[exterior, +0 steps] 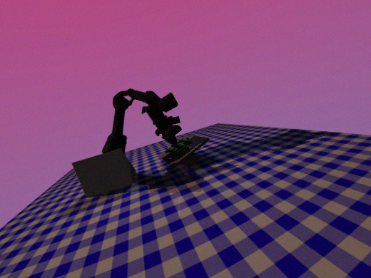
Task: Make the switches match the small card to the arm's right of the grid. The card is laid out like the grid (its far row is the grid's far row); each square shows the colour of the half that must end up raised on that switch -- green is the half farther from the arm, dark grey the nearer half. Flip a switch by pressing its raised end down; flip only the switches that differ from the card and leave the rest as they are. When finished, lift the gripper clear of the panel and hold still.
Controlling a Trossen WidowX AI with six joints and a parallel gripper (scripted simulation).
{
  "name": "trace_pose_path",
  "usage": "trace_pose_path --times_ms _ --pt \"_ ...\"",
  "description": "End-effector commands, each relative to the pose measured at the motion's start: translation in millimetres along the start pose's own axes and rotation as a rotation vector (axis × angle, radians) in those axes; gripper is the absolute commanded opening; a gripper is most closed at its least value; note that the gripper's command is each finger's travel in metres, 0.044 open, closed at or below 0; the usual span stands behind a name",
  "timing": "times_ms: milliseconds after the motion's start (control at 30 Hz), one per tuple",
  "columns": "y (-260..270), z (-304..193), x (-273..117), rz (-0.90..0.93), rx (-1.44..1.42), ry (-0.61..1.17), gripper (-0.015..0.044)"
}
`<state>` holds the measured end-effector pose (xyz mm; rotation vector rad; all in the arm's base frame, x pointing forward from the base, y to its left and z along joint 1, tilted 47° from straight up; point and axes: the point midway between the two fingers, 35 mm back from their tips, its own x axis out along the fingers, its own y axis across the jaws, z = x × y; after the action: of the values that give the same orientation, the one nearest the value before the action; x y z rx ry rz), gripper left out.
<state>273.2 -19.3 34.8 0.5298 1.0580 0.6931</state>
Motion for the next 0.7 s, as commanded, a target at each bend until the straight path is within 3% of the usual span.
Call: trace_pose_path --times_ms 0,667 --pt "0.2 0.2 0.9 0.003 0.005 -0.003 0.0000" --pt "0.3 0.1 3.5 0.003 0.005 -0.003 0.0000"
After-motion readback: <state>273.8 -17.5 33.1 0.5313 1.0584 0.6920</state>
